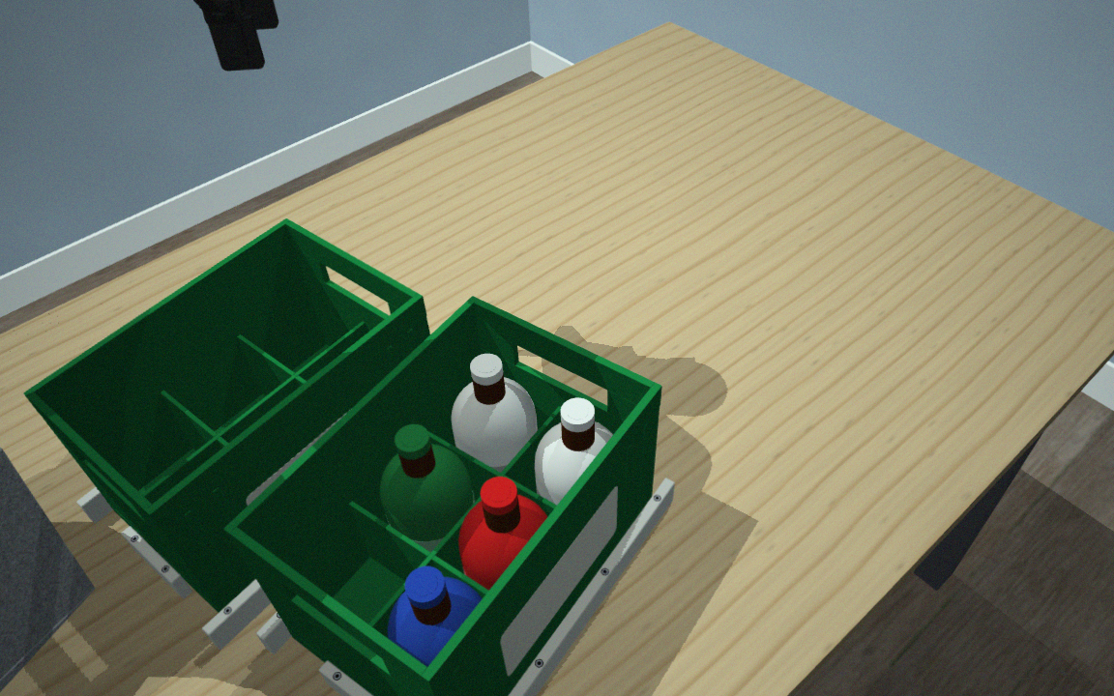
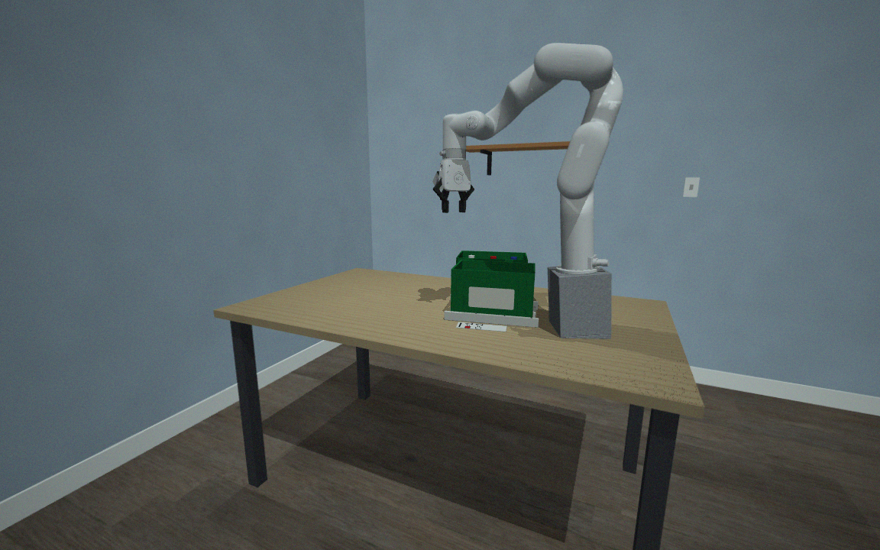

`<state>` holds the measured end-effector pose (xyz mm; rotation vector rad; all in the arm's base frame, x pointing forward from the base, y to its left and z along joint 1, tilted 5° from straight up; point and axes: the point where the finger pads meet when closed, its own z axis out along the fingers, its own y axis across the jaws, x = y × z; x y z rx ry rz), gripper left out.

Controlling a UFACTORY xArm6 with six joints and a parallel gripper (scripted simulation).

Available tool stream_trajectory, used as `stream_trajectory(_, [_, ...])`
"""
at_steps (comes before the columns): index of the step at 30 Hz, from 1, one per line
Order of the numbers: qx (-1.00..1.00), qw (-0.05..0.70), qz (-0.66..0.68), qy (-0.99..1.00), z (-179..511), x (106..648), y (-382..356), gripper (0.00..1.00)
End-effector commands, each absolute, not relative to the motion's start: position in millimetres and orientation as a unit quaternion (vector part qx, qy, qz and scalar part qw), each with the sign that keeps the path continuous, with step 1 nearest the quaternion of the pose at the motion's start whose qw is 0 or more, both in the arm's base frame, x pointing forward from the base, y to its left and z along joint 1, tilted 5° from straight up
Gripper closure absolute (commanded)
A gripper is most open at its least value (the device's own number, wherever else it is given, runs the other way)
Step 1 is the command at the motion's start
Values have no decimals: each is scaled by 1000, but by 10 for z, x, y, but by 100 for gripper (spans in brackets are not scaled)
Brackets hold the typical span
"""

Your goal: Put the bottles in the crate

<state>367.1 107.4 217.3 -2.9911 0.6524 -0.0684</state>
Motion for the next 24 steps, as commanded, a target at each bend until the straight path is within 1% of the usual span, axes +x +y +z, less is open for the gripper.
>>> stream_trajectory(1, [-976,40,-24,213,2192,3663,1239,35])
stream_trajectory(24, [-980,34,-25,196,2212,3399,2136,35])
